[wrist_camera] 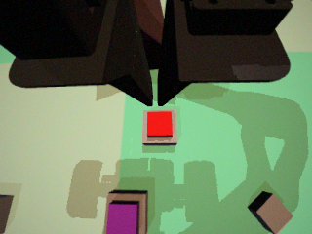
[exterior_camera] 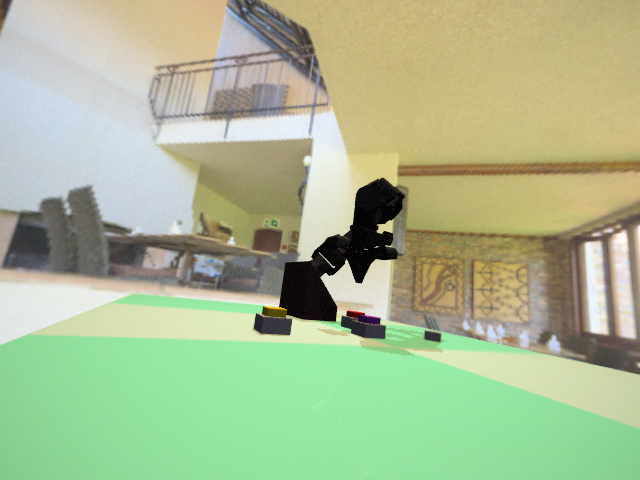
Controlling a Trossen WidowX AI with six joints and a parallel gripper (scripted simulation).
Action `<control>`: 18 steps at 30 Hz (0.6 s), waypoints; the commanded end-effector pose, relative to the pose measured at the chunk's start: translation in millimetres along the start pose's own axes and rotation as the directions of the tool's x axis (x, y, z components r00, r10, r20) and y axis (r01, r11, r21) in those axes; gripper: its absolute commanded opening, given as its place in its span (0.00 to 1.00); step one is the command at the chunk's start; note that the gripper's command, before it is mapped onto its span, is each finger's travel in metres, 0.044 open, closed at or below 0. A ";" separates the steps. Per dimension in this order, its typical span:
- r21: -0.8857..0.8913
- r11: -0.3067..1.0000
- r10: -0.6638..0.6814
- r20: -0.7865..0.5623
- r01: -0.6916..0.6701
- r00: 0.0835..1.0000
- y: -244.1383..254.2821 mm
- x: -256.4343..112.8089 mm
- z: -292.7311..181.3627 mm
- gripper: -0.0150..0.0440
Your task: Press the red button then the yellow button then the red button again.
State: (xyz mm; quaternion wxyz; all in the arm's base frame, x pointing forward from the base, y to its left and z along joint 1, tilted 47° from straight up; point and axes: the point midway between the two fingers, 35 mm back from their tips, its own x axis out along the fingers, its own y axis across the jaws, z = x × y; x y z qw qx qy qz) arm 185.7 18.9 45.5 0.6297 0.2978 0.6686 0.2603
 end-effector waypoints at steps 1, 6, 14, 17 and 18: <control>-0.009 1.000 0.000 -0.003 0.000 1.000 1.4 -18.3 -2.2 0.29; -0.009 1.000 -0.003 -0.001 0.003 1.000 -8.9 -24.4 11.6 0.29; -0.011 1.000 -0.013 0.004 0.013 1.000 -83.7 -44.2 76.2 0.29; -0.013 1.000 -0.015 0.005 0.015 1.000 -118.6 -45.3 94.5 0.29; -0.013 1.000 -0.016 0.006 0.016 1.000 -130.8 -44.9 99.7 0.29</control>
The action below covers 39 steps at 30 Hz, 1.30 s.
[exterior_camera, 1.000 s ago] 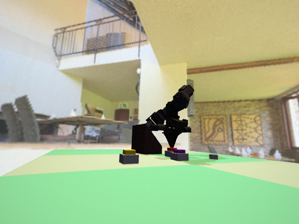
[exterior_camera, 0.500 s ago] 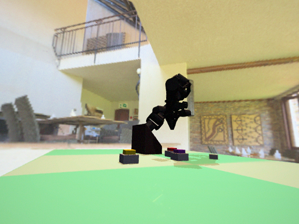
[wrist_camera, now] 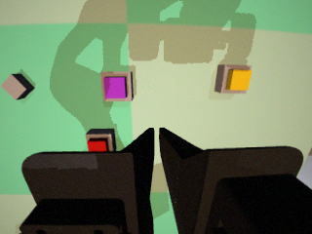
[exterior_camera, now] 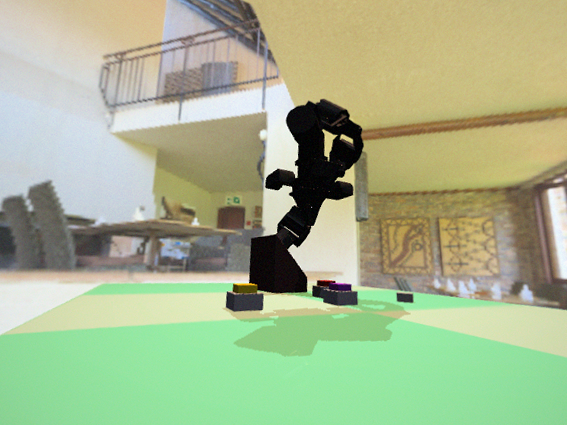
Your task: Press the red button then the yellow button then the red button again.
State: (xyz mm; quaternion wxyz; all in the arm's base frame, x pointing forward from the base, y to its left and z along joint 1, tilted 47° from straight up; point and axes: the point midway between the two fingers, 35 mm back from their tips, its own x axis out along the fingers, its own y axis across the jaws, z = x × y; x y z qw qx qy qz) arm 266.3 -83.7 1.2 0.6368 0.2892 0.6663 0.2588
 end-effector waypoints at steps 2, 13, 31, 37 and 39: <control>0.000 1.000 -0.001 -0.003 0.001 1.000 -59.4 4.8 21.6 0.29; -0.004 1.000 -0.001 -0.001 0.001 1.000 -144.8 25.5 35.9 0.29; -0.005 1.000 0.002 0.000 -0.002 1.000 -144.1 98.4 36.4 0.29; -0.005 1.000 0.002 0.000 -0.002 1.000 -143.9 108.3 36.5 0.29; -0.005 1.000 0.003 0.000 -0.003 1.000 -143.9 111.6 36.4 0.29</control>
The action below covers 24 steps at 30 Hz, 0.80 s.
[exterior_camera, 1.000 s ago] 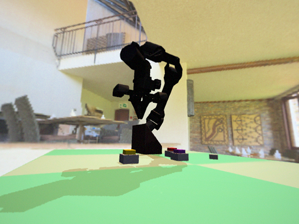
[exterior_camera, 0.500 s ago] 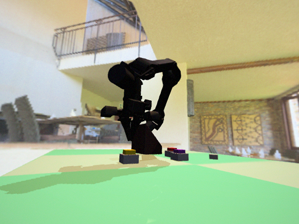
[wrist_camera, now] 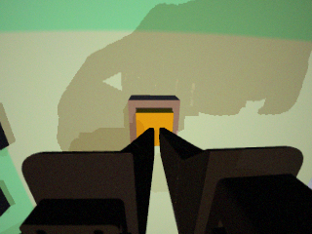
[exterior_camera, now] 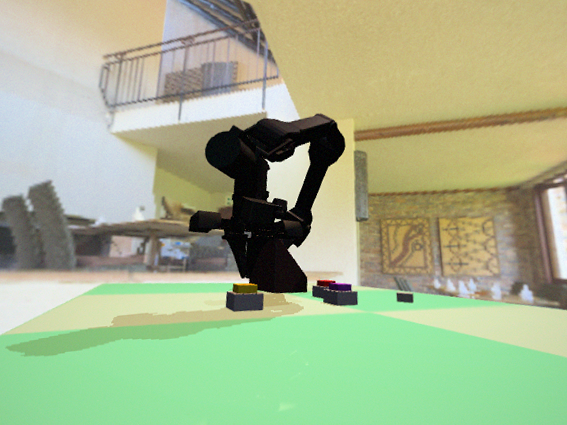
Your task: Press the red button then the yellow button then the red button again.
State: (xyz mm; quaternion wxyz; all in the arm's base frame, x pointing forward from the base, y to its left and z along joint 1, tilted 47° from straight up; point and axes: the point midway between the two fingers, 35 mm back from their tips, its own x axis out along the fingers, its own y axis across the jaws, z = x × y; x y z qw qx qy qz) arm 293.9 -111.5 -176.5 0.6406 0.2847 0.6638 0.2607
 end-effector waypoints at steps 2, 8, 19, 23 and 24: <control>0.007 1.000 0.007 -0.005 -0.007 1.000 0.8 11.1 -1.7 0.29; 0.007 1.000 0.008 -0.005 -0.008 1.000 1.1 18.4 -2.0 0.29; 0.007 1.000 0.008 -0.005 -0.008 1.000 1.1 18.4 -2.0 0.29; 0.007 1.000 0.008 -0.005 -0.008 1.000 1.1 18.4 -2.0 0.29; 0.007 1.000 0.008 -0.005 -0.008 1.000 1.1 18.4 -2.0 0.29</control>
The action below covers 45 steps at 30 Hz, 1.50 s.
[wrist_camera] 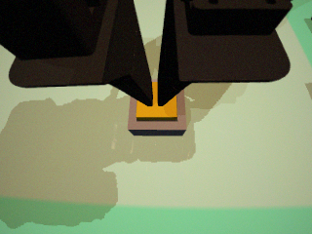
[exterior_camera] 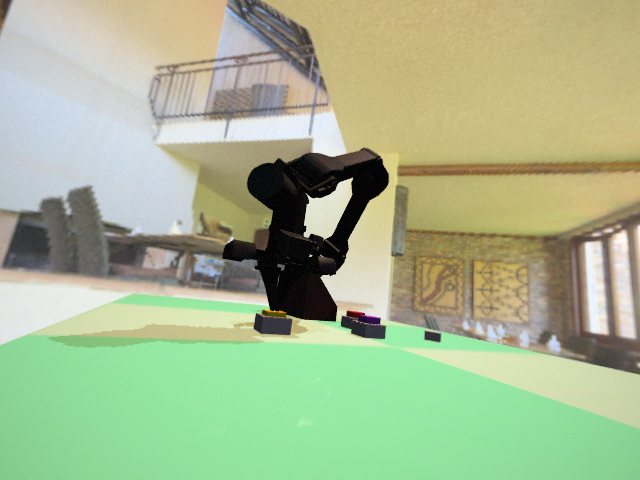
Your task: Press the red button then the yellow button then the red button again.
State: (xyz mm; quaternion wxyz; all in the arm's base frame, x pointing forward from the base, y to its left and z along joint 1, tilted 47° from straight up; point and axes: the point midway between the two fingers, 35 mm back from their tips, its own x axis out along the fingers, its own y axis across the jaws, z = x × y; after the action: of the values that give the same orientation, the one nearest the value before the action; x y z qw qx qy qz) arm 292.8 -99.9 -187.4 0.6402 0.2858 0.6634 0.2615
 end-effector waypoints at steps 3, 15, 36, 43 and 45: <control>0.006 1.000 0.005 -0.005 -0.005 1.000 0.8 2.5 -1.2 0.29; 0.007 1.000 0.000 -0.006 0.000 1.000 -1.1 -71.0 0.4 0.29; 0.014 1.000 0.005 -0.010 -0.005 1.000 169.2 -117.2 -51.5 0.29; 0.016 1.000 0.014 -0.015 -0.014 1.000 234.8 -100.4 -107.8 0.29; 0.016 1.000 0.016 -0.016 -0.016 1.000 244.5 -95.4 -119.9 0.29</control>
State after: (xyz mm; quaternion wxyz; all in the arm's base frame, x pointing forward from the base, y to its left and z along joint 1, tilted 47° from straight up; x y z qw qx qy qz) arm 205.2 -12.8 52.5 0.6333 0.2904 0.6673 0.2632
